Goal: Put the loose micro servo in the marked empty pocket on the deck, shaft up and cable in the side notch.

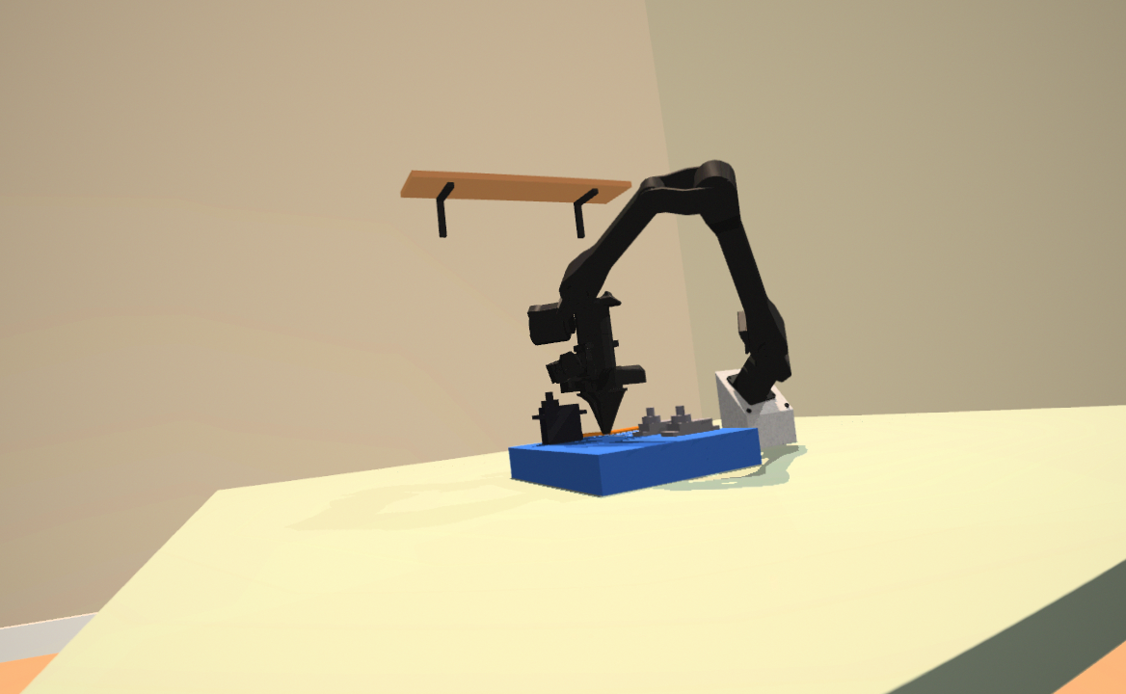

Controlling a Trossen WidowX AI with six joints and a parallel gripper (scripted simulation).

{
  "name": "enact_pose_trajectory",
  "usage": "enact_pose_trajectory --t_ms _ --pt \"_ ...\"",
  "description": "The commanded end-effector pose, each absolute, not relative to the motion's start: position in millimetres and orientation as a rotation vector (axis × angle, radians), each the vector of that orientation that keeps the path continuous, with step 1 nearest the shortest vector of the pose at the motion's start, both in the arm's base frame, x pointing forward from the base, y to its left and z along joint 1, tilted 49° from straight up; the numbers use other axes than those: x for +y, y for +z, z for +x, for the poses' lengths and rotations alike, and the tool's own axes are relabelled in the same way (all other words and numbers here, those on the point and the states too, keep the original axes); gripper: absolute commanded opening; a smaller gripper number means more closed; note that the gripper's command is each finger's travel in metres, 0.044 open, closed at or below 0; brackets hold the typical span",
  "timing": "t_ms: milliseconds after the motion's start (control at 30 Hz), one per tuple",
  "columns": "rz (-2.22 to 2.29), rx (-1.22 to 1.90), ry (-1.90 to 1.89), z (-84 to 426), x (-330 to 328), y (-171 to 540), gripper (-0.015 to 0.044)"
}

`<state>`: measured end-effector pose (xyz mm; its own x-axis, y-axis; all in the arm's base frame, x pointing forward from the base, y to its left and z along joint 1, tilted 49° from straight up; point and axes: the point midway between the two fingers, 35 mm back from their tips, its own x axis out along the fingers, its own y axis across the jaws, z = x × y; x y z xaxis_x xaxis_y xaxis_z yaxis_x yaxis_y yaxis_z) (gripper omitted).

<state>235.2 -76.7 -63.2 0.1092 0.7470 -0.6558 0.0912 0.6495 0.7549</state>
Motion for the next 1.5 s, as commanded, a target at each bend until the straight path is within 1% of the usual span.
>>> enact_pose_trajectory --t_ms 0,433,833,1033,1233,1333,1467 --pt "0.749 1.398 0.555 235.5 -85.2 -70.2 0.0" --pt "0.749 1.397 0.557 231.4 -97.9 -86.8 0.0" --pt "0.749 1.397 0.557 231.1 -98.5 -87.7 0.0" --pt "0.749 1.398 0.556 226.9 -127.9 -61.9 0.0" --pt "0.748 1.398 0.556 226.4 -130.1 -59.9 0.0" --pt "0.76 1.404 0.545 234.3 -134.7 -54.4 0.0079" --pt "0.798 1.42 0.514 258.7 -147.0 -34.8 0.0184"
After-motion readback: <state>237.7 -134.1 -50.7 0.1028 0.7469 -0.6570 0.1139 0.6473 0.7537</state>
